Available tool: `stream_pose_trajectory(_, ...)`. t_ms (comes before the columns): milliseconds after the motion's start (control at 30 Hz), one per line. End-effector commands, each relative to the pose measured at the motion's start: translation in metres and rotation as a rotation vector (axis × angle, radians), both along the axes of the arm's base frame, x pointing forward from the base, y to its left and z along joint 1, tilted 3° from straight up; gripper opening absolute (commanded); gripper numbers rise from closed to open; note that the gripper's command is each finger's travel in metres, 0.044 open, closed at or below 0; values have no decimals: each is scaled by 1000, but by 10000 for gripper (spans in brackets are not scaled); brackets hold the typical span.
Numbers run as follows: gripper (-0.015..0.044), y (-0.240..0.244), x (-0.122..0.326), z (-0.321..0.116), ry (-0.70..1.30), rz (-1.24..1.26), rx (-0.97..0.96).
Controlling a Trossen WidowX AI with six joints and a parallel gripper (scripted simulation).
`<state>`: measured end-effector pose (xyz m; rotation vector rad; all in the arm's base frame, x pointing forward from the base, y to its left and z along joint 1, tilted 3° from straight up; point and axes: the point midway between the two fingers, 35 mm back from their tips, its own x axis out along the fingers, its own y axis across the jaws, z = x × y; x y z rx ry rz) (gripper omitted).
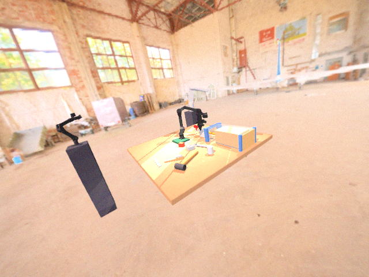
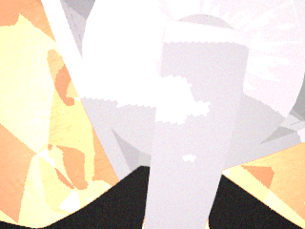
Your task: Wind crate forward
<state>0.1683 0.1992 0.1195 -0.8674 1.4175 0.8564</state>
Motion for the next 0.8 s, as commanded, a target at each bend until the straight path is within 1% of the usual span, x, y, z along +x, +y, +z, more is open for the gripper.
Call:
stream_pose_trajectory(0,0,-1,1,-4,-5,10,-8)
stream_pose_trajectory(500,0,1,-2,-4,1,-72,-6)
stream_pose_trajectory(767,0,1,-2,-4,1,-72,-6)
